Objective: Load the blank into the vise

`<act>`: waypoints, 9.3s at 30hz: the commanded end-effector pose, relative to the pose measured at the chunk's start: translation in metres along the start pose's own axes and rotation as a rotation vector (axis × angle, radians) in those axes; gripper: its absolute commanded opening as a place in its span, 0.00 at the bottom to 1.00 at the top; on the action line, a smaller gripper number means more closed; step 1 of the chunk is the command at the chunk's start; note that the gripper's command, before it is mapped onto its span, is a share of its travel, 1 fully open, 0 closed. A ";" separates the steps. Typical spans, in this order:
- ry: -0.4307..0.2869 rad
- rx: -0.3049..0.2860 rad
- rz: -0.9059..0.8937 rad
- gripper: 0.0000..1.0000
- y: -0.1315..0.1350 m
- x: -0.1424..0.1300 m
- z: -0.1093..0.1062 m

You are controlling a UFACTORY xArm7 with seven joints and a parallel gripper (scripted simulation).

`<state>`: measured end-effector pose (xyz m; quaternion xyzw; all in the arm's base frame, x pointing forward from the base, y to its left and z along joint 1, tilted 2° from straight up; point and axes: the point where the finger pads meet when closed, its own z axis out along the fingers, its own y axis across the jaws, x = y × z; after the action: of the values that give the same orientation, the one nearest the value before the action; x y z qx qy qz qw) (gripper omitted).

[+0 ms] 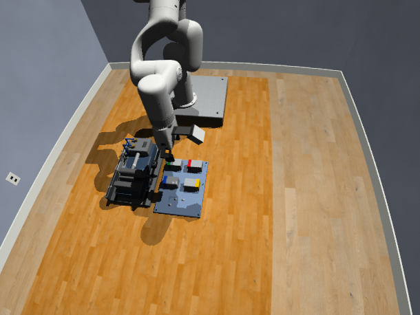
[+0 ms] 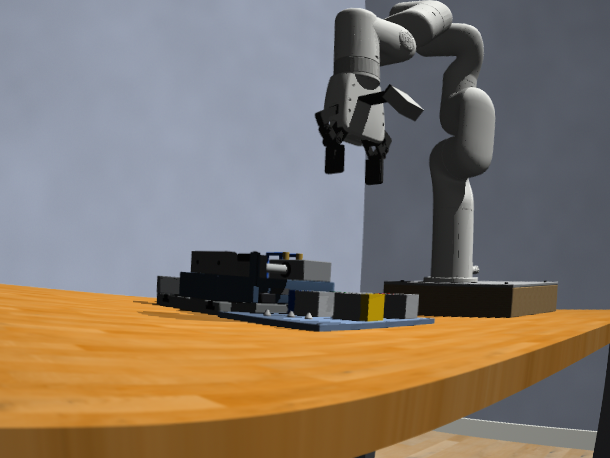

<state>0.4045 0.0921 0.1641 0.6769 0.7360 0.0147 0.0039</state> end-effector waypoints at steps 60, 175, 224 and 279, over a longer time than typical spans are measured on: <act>0.001 -0.004 -0.001 1.00 0.001 0.008 -0.001; 0.000 -0.004 -0.001 1.00 0.003 -0.028 0.059; 0.000 -0.004 -0.001 1.00 0.003 -0.024 0.059; 0.000 -0.005 -0.002 1.00 0.002 -0.014 0.005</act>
<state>0.4068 0.0774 0.1520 0.6764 0.7364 0.0149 0.0038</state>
